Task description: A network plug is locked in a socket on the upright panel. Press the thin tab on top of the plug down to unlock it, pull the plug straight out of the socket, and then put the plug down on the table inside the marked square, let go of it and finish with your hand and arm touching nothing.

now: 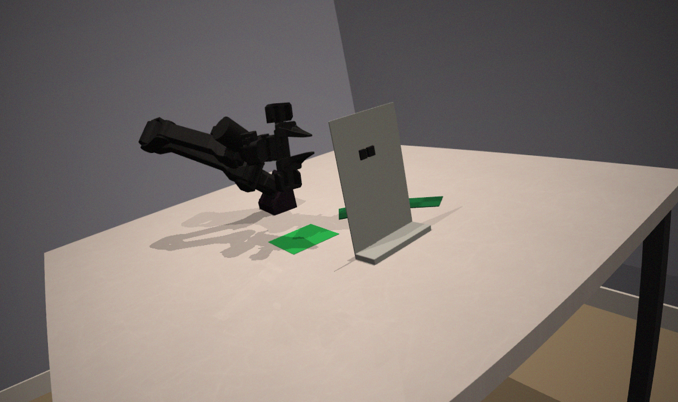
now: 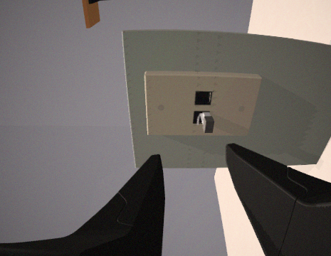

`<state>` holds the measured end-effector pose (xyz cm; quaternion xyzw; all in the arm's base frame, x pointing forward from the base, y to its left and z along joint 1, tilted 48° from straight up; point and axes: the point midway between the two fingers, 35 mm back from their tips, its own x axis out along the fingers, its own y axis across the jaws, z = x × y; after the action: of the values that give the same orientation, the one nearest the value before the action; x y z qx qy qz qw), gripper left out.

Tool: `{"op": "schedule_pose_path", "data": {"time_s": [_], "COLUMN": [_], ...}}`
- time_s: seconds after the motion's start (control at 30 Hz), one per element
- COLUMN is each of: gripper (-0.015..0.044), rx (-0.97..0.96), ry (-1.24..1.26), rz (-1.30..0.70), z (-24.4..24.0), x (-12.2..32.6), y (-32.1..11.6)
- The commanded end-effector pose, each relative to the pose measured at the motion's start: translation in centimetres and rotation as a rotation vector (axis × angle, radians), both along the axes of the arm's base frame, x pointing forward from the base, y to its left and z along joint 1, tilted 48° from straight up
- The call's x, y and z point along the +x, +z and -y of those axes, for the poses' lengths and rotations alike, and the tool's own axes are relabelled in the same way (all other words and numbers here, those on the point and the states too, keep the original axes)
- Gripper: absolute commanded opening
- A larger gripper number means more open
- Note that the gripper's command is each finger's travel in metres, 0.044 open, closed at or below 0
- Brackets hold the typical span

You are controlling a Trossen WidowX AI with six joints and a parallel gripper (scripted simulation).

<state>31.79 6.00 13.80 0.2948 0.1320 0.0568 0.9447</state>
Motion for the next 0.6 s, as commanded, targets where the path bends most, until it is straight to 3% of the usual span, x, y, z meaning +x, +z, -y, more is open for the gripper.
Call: {"op": "schedule_pose_path", "data": {"time_s": [0.0,0.27,0.57], "gripper": [0.0156,0.0156,0.0156], "rx": [0.086,0.134,0.134], "ry": [-0.007,-0.009,-0.009], "rz": [-0.068,-0.106,-0.105], "z": [-0.5,-0.8,-0.9], "x": [-1.3,-2.1,0.3], "y": [-3.0,-4.5,-4.5]}}
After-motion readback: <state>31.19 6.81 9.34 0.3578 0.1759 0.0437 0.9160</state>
